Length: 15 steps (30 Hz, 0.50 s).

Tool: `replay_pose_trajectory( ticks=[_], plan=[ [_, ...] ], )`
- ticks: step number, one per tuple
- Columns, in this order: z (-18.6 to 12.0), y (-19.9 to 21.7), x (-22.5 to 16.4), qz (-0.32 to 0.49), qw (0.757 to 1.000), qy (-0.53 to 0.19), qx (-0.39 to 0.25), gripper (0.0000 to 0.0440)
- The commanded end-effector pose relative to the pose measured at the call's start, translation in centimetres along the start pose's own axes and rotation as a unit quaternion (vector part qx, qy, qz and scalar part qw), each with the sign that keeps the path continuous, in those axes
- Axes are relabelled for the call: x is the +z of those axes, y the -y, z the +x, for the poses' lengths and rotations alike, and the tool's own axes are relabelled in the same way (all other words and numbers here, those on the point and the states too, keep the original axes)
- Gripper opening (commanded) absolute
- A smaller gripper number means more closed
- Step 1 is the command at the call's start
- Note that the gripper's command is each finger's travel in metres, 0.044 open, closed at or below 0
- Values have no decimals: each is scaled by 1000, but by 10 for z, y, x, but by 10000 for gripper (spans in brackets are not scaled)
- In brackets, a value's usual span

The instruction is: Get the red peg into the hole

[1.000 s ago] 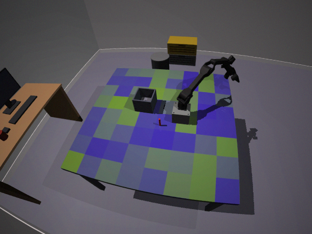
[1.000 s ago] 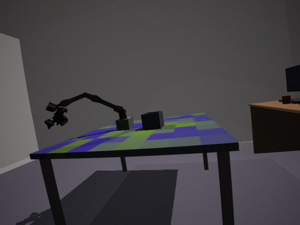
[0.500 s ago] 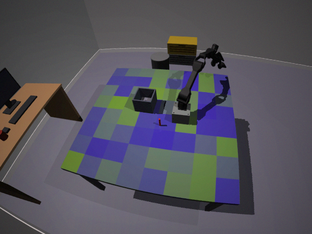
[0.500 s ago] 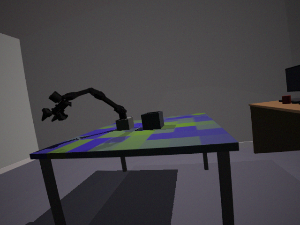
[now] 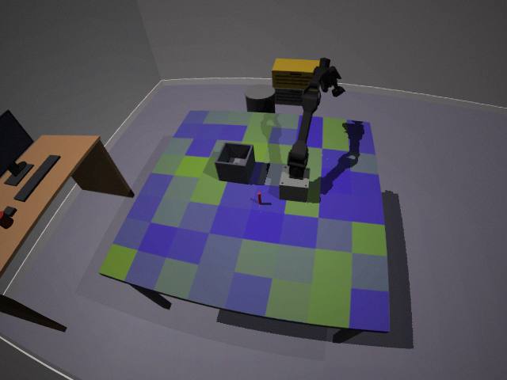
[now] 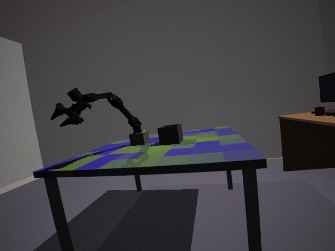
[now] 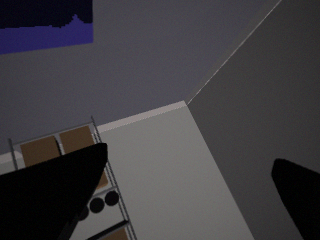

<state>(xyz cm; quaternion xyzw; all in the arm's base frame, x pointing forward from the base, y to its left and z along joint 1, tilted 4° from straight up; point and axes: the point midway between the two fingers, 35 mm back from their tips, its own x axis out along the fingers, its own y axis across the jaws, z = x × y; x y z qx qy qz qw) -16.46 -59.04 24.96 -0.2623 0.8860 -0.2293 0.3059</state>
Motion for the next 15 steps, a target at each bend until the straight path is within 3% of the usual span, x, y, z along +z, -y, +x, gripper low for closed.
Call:
replay_pose_trajectory(
  ticks=[1, 15],
  plan=[
    [-25, 22, 10, 17, 999, 8, -29, 440],
    [-127, 88, 51, 58, 988, 67, -126, 440]
  ],
)
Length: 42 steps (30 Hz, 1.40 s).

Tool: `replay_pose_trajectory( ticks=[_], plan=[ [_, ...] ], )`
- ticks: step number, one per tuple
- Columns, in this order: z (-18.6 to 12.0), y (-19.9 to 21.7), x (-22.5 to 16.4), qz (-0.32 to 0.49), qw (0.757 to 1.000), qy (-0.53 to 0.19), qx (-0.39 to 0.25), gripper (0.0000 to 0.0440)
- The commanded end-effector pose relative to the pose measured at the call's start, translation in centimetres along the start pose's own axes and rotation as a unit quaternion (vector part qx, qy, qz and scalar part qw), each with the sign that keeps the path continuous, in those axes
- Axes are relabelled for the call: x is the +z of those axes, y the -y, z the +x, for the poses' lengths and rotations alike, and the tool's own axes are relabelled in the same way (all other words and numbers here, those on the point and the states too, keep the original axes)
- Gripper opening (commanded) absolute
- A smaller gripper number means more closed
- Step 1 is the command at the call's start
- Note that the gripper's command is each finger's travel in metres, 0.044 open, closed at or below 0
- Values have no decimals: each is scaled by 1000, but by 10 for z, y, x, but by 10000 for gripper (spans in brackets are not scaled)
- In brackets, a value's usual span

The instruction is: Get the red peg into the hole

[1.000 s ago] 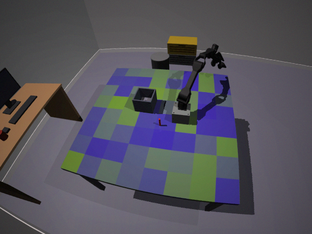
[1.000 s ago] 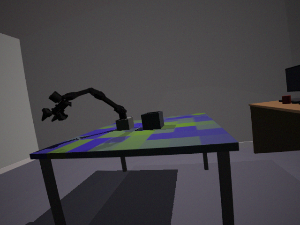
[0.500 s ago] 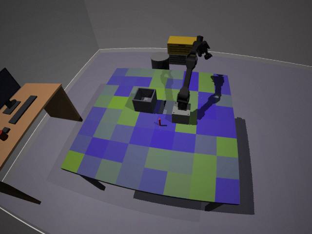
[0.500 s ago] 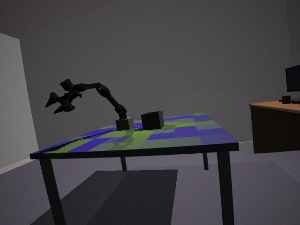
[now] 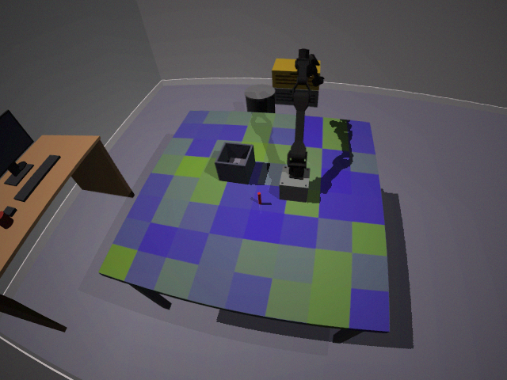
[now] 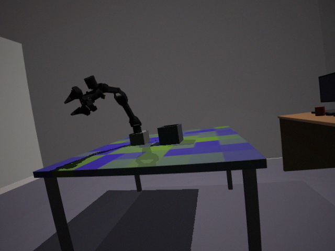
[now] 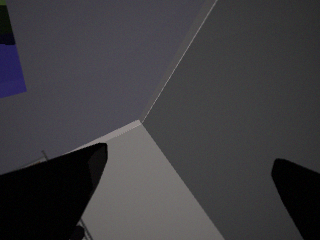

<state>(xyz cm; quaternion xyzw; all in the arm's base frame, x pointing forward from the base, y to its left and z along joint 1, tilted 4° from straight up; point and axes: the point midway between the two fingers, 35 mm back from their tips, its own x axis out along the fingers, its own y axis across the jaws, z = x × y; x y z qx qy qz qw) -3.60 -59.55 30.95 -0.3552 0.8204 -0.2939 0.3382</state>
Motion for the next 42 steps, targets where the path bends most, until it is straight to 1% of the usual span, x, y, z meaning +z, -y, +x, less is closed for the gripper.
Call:
replay_pose_trajectory(
  ticks=[1, 14, 24, 33, 42],
  plan=[
    [-21, 15, 13, 9, 1000, 20, -19, 440],
    [-102, 55, 62, 45, 992, 97, -71, 440],
    [-172, 70, 96, 112, 976, 167, -89, 437],
    [-240, 75, 120, 198, 947, 238, -89, 424],
    [-309, 70, 140, 288, 902, 314, -67, 409]
  ],
)
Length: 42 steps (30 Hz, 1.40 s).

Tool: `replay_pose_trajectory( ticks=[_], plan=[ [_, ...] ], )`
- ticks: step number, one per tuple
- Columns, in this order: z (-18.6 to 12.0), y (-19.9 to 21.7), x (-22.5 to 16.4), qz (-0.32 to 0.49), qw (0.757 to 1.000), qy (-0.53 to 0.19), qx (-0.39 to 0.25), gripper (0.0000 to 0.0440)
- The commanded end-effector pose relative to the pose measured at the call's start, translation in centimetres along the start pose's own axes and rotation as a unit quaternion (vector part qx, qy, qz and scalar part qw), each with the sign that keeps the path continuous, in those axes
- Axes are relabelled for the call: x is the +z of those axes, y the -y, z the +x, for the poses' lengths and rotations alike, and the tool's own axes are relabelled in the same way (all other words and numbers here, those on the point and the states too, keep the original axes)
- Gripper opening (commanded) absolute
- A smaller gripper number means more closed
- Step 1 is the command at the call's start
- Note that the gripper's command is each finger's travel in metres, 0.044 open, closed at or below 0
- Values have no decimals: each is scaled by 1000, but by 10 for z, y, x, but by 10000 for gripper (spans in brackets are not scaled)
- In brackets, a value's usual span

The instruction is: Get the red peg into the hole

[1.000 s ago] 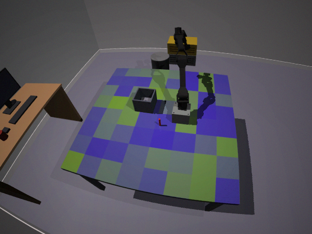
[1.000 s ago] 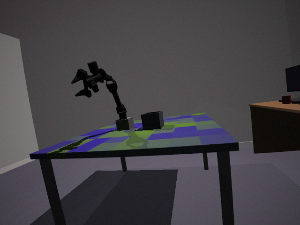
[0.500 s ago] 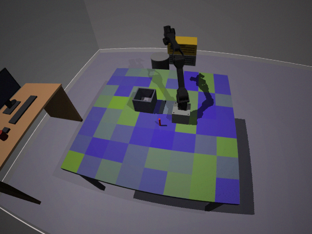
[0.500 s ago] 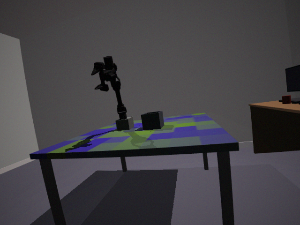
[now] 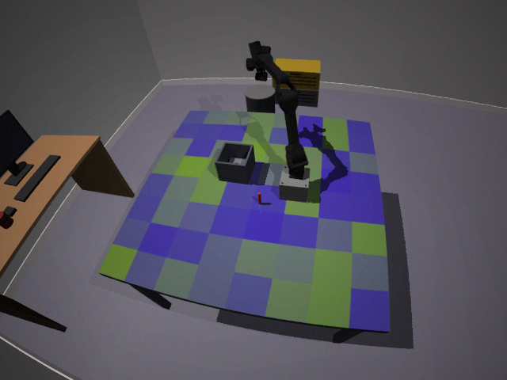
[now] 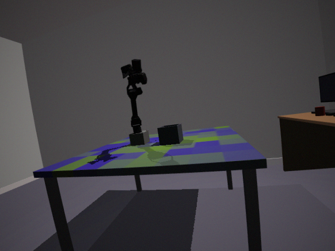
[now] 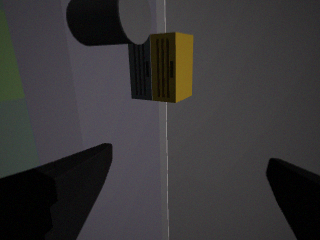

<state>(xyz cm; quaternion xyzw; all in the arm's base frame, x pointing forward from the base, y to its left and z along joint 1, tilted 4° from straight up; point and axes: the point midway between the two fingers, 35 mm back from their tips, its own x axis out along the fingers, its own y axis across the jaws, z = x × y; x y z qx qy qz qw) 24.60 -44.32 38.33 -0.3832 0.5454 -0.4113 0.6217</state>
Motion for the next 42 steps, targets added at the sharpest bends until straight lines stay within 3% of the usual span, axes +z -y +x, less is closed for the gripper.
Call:
replay_pose_trajectory(
  ticks=[1, 9, 18, 30, 42],
  plan=[
    [-19, -9, 18, 39, 999, 27, 11, 408],
    [-66, -28, 55, 137, 986, 87, 44, 394],
    [-121, -56, 88, 239, 955, 141, 106, 380],
    [-196, -108, 116, 348, 892, 177, 227, 364],
    [-270, -174, 121, 410, 819, 152, 371, 354]
  ],
)
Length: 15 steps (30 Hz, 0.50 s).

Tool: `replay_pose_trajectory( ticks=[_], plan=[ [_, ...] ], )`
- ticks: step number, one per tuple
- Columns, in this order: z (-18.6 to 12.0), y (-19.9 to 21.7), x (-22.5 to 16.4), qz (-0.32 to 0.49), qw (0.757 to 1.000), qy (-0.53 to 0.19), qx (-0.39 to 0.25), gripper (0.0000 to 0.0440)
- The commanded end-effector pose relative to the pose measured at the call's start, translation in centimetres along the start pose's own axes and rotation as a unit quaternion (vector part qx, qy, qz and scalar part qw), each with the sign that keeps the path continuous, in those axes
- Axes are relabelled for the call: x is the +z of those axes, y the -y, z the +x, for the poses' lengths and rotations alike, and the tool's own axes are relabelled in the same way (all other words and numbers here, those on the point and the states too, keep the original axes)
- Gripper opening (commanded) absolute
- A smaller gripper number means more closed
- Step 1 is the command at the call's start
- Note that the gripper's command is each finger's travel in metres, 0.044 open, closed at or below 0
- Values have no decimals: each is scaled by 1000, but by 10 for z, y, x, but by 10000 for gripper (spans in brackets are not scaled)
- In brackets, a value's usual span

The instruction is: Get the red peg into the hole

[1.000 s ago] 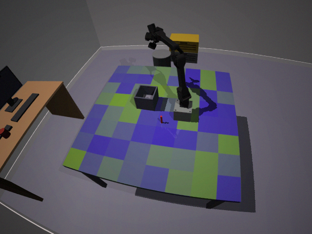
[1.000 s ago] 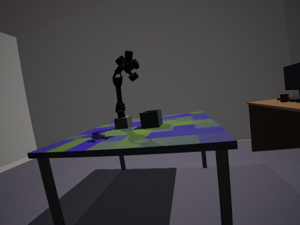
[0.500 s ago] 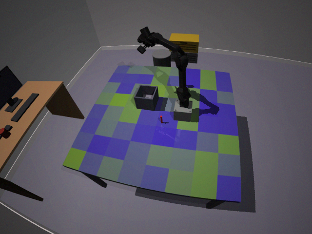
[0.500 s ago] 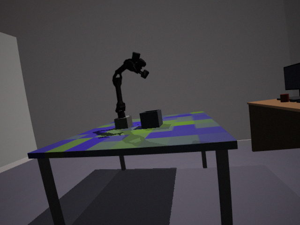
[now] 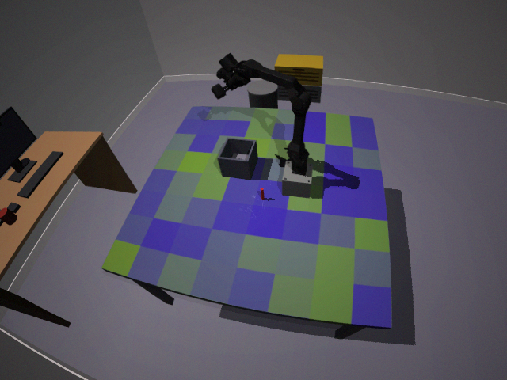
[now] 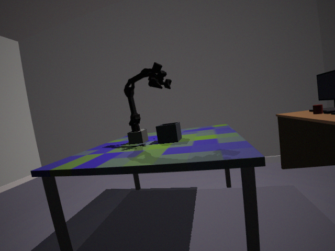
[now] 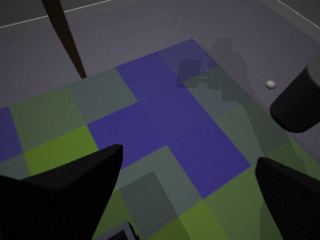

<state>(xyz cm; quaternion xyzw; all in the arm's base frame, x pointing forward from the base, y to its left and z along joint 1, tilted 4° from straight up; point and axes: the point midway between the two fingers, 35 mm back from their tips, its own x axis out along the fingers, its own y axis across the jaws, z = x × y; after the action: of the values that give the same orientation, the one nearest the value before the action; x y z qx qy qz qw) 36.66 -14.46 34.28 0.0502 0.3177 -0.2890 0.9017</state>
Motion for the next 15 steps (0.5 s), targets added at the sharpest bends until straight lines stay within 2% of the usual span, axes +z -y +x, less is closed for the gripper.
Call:
replay_pose_trajectory(
  ticks=[1, 15],
  plan=[
    [-8, -22, -19, 29, 999, -24, 34, 354],
    [-45, -96, -102, 127, 971, -158, 127, 350]
  ],
)
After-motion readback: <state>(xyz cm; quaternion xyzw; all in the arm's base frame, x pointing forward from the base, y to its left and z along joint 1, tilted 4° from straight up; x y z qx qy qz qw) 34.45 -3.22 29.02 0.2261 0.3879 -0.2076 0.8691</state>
